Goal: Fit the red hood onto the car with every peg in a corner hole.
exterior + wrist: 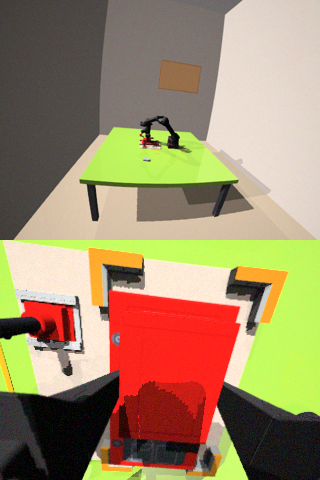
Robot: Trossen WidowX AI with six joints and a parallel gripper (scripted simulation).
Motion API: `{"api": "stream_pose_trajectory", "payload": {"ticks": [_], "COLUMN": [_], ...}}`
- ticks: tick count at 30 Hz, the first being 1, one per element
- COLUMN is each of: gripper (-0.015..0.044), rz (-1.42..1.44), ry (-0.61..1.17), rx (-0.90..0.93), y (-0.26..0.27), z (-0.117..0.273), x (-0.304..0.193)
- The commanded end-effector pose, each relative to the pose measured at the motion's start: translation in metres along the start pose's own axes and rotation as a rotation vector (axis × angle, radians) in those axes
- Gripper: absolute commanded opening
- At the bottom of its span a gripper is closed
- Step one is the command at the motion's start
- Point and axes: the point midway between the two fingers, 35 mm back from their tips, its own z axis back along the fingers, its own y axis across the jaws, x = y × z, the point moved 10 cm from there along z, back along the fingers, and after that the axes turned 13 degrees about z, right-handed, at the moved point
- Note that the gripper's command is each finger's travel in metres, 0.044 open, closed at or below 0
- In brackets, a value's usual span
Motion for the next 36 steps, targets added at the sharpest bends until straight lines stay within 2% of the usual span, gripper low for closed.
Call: {"api": "stream_pose_trajectory", "payload": {"ticks": [1,31,36], "gripper": [0.0,0.0,0.0131], "rz": [-0.007,0.002,0.001], "ry": [-0.001,0.0,0.0], "rx": [0.003,-0.001,-0.001], "y": [0.0,0.001,0.001], "z": [-0.002,-0.01,-0.011], "x": [0.0,0.0,0.0]}}
